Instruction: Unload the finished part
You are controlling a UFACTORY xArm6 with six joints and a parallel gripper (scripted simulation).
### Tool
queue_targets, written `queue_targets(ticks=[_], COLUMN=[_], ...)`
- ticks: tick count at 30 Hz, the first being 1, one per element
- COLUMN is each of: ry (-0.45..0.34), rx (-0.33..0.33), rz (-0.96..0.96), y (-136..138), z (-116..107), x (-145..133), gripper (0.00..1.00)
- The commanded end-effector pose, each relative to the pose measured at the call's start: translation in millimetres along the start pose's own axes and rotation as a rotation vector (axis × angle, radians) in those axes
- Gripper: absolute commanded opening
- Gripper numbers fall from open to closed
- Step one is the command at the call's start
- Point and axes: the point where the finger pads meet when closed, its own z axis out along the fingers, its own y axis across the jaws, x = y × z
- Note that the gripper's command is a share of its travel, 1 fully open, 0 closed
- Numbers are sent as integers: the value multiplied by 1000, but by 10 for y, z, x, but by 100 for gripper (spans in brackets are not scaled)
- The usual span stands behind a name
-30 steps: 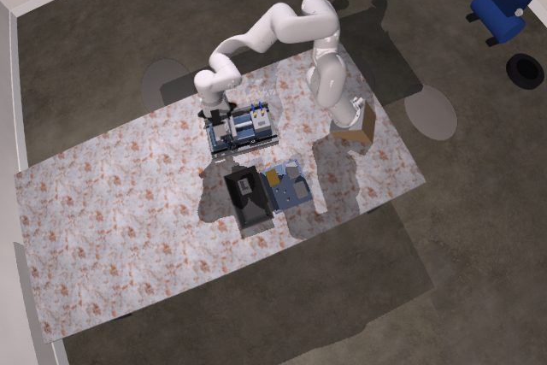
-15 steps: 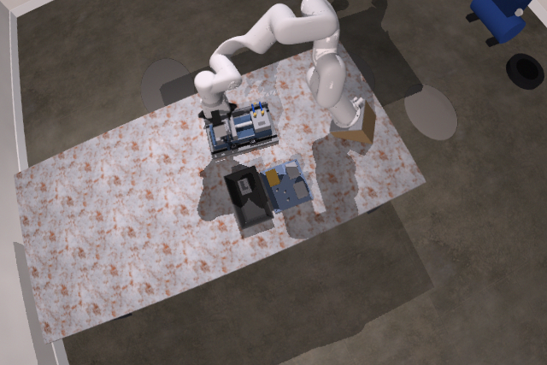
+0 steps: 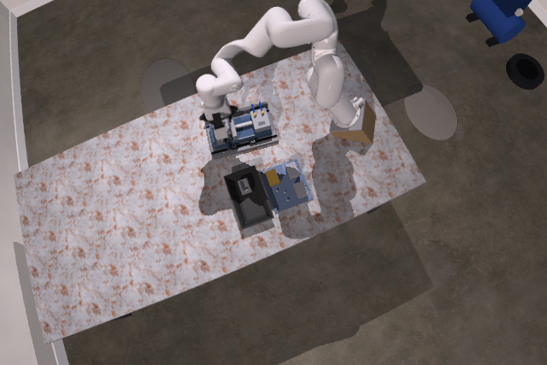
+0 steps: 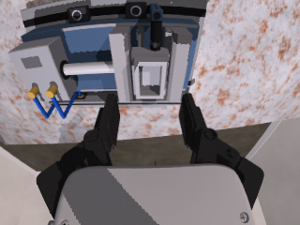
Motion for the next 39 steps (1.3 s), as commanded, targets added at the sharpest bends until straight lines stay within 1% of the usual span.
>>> queue_targets(ticks=[1,15,26,39], ry=[0,0,0,0], rx=[-5,-5,-5,-5], rz=[1,1,1,1], y=[17,16,15,15], z=[44,276,336,341], x=[-4,-9,-10,-10], gripper=[69,69,69,69])
